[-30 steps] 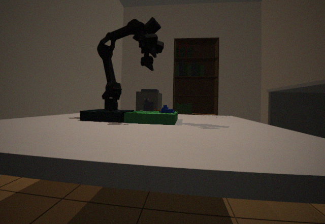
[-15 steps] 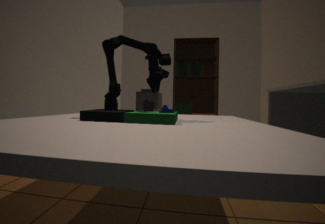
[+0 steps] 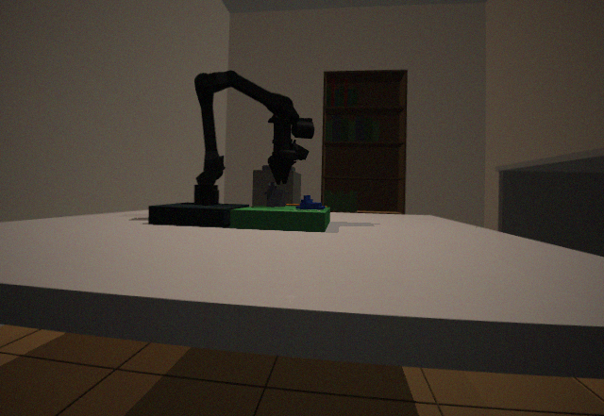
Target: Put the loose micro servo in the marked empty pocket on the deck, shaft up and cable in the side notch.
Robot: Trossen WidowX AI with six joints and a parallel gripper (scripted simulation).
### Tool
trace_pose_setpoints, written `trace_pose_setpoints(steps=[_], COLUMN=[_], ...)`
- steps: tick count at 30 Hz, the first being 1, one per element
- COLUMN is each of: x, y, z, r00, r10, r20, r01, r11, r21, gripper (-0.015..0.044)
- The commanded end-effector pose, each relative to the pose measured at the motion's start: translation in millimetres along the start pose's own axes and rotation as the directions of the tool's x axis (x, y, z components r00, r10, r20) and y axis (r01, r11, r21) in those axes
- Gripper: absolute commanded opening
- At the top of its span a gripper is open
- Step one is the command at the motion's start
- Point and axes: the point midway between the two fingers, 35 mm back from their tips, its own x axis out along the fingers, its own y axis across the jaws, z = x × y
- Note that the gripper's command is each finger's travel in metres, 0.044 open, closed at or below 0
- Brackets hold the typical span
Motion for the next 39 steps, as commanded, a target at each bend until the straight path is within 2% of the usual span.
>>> trace_pose_setpoints(steps=[1,17,29,35,38,39], x=[7,27,27,27,23,20], y=[1,1,1,1,1,1], z=[-2,-2,-2,-2,-2,-2], r00=[1.000,1.000,1.000,1.000,1.000,1.000], r10=[0.005,0.005,0.005,0.005,0.005,0.005], r20=[-0.006,-0.006,-0.006,-0.006,-0.006,-0.006], r01=[-0.005,-0.005,-0.005,-0.005,-0.005,-0.005], r11=[1.000,1.000,1.000,1.000,1.000,1.000], r21=[0.004,0.004,0.004,0.004,0.004,0.004], gripper=[0.0440,0.0440,0.0125,0.0085,0.0006,0.0000])
